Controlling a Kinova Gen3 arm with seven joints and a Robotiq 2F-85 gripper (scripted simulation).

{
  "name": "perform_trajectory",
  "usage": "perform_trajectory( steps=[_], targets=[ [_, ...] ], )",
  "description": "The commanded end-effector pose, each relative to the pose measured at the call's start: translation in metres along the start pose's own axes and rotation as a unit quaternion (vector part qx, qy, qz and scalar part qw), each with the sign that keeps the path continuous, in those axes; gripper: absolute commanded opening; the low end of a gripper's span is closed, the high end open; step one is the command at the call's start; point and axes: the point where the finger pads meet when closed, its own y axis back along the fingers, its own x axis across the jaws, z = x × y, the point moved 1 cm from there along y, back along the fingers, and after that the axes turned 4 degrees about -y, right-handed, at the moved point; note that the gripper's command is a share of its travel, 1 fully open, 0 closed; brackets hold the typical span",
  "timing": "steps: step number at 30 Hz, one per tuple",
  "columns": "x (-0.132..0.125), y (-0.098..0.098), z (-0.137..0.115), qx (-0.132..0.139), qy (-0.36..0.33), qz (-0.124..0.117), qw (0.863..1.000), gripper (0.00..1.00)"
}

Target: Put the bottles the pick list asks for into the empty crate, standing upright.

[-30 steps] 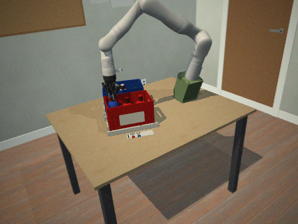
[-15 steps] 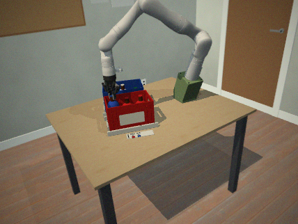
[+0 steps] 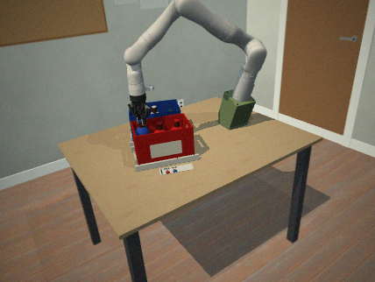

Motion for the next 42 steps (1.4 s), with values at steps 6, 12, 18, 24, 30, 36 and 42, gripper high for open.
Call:
perform_trajectory(
  steps=[6, 12, 18, 24, 30, 36, 42],
  targets=[
    [-0.001, 0.000, 0.001, -0.001, 0.000, -0.001, 1.000, 0.10],
    [-0.001, -0.002, 0.001, -0.001, 0.000, -0.001, 1.000, 0.10],
    [-0.001, -0.005, 0.001, -0.001, 0.000, -0.001, 1.000, 0.10],
    [-0.001, -0.007, 0.001, -0.001, 0.000, -0.001, 1.000, 0.10],
    [-0.001, -0.010, 0.001, -0.001, 0.000, -0.001, 1.000, 0.10],
    [-0.001, -0.013, 0.001, -0.001, 0.000, -0.001, 1.000, 0.10],
    [-0.001, -0.015, 0.001, -0.001, 0.000, -0.001, 1.000, 0.10]
  ],
)
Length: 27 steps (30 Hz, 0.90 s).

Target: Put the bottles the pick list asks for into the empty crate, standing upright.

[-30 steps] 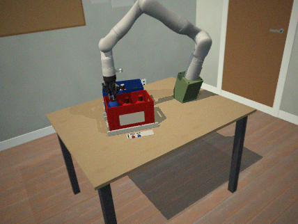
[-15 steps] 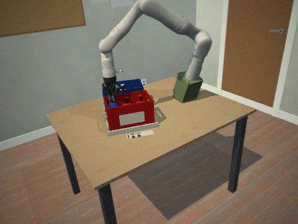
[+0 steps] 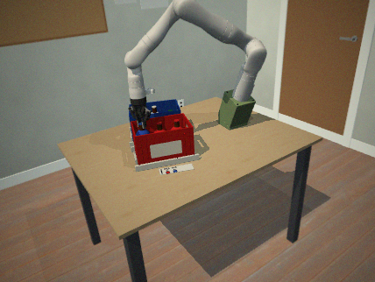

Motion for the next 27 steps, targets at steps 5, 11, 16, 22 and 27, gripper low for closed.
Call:
perform_trajectory(
  steps=[5, 11, 16, 22, 27],
  targets=[
    [-0.001, -0.002, 0.001, -0.001, 0.000, -0.001, 1.000, 0.10],
    [-0.001, -0.005, 0.001, -0.001, 0.000, -0.001, 1.000, 0.10],
    [-0.001, -0.006, 0.001, -0.001, 0.000, -0.001, 1.000, 0.10],
    [-0.001, -0.009, 0.001, -0.001, 0.000, -0.001, 1.000, 0.10],
    [-0.001, -0.012, 0.001, -0.001, 0.000, -0.001, 1.000, 0.10]
  ],
)
